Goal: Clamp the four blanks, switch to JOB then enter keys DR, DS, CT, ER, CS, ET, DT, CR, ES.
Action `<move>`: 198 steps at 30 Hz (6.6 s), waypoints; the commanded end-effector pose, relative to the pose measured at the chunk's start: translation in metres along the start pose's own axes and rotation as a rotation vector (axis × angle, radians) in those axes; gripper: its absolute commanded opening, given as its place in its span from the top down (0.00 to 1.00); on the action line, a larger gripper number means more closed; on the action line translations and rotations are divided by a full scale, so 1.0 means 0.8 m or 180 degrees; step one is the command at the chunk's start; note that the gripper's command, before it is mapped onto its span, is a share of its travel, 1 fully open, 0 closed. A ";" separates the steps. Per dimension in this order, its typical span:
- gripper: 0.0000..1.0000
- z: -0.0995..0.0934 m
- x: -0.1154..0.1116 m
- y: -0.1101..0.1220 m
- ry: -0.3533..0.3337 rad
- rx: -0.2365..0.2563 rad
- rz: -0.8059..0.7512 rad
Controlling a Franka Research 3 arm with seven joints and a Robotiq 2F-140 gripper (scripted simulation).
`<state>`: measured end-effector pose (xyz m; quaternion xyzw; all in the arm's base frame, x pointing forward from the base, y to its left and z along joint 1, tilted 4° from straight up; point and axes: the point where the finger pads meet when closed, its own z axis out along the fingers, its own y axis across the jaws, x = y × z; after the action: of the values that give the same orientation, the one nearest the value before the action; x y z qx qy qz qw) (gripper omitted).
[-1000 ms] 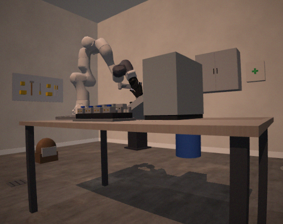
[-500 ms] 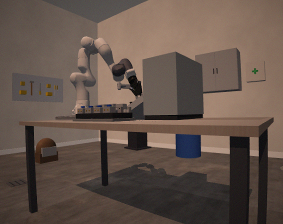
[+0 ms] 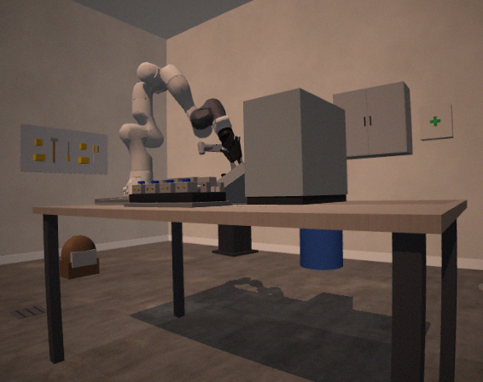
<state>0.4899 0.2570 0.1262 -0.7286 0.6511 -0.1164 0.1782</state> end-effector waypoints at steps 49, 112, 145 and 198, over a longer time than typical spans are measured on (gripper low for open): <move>1.00 0.025 0.045 0.087 0.0000 -0.0027 -0.0082; 1.00 0.043 0.045 0.088 0.0000 -0.0027 -0.0082; 1.00 0.042 0.045 0.088 0.0000 -0.0026 -0.0083; 1.00 -0.003 0.045 0.087 0.0000 -0.0027 -0.0082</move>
<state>0.4310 0.2176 0.0977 -0.7211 0.6564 -0.1210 0.1856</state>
